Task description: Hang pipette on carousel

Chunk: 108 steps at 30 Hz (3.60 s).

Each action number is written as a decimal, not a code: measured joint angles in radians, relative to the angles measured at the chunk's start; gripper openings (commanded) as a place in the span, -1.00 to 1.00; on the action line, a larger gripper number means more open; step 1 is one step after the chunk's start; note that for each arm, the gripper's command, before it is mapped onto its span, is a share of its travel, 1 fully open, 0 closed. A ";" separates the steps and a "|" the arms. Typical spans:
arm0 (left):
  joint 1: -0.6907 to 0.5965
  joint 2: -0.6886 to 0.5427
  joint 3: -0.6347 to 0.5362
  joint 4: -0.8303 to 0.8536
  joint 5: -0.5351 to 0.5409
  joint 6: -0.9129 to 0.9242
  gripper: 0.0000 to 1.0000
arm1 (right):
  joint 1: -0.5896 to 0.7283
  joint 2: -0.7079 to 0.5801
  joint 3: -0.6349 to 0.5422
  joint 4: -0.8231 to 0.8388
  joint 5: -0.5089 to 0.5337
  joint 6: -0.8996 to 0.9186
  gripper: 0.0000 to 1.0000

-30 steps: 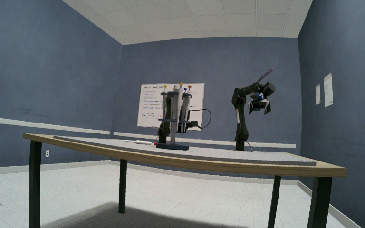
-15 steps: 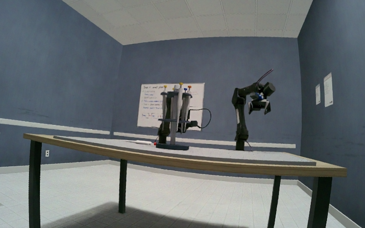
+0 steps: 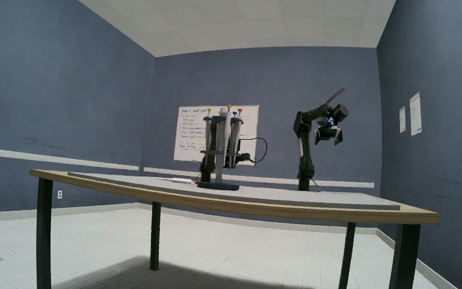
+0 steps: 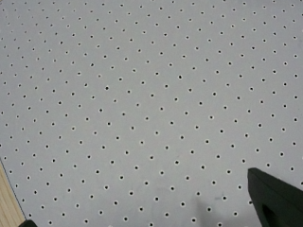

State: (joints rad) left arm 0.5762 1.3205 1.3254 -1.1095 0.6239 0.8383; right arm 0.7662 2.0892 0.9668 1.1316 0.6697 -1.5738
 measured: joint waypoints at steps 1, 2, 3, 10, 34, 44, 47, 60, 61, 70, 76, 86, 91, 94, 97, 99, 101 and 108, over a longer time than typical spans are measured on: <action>0.000 0.000 0.000 0.000 0.000 0.000 1.00 | 0.002 -0.004 -0.008 0.000 0.002 0.000 -0.02; 0.000 0.000 0.000 0.000 0.000 0.000 1.00 | 0.005 -0.008 -0.016 0.000 0.005 0.000 -0.02; 0.000 0.000 0.000 0.000 0.000 0.000 1.00 | 0.010 -0.013 -0.026 0.000 0.009 0.000 -0.02; 0.000 0.000 0.000 0.000 0.000 0.000 1.00 | 0.046 -0.050 -0.092 0.019 0.035 0.001 -0.02; 0.000 0.000 0.000 0.000 0.000 0.000 1.00 | 0.152 -0.148 -0.258 0.086 0.138 0.008 1.00; 0.000 0.000 0.000 0.000 0.000 0.000 1.00 | 0.072 -0.468 -0.374 -0.151 0.143 0.292 1.00; 0.000 0.000 0.000 0.000 0.000 0.000 1.00 | 0.037 -0.594 -0.385 -0.263 0.128 0.408 1.00; 0.000 0.000 0.000 0.000 0.000 0.000 1.00 | -0.188 -1.004 -0.398 -0.861 -0.064 0.826 1.00; 0.000 0.000 0.000 0.000 0.000 0.000 1.00 | -0.217 -1.032 -0.394 -0.913 -0.090 0.854 1.00; 0.000 0.000 0.000 0.000 0.000 0.000 1.00 | -0.483 -1.104 -0.264 -1.307 -0.373 1.038 1.00; 0.000 0.000 0.000 0.000 0.000 0.000 1.00 | -0.756 -1.105 -0.117 -1.536 -0.624 1.096 1.00; 0.000 0.000 0.000 0.000 0.000 0.000 1.00 | -1.141 -0.993 0.111 -1.842 -1.016 1.073 1.00; 0.000 0.000 0.000 0.000 0.000 0.000 1.00 | -1.335 -0.866 0.246 -1.986 -1.175 0.947 1.00; 0.000 0.000 0.000 0.000 0.000 0.000 1.00 | -1.404 -0.816 0.302 -2.061 -1.231 0.865 -0.02; 0.000 0.000 0.000 0.000 0.000 0.000 1.00 | -1.393 -0.794 0.312 -2.087 -1.271 0.794 -0.02; 0.000 0.000 0.000 0.000 0.000 0.000 1.00 | -1.361 -0.795 0.286 -2.088 -1.294 0.755 -0.02; 0.000 0.000 0.000 0.000 0.000 0.000 1.00 | -1.339 -0.795 0.262 -2.086 -1.310 0.727 -0.02; 0.000 0.000 0.000 0.000 0.000 0.000 1.00 | -1.226 -0.799 0.157 -1.966 -1.357 0.629 -0.02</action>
State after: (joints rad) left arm 0.5762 1.3205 1.3254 -1.1095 0.6239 0.8383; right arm -0.4603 1.2900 1.1236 -0.8341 -0.6868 -0.9443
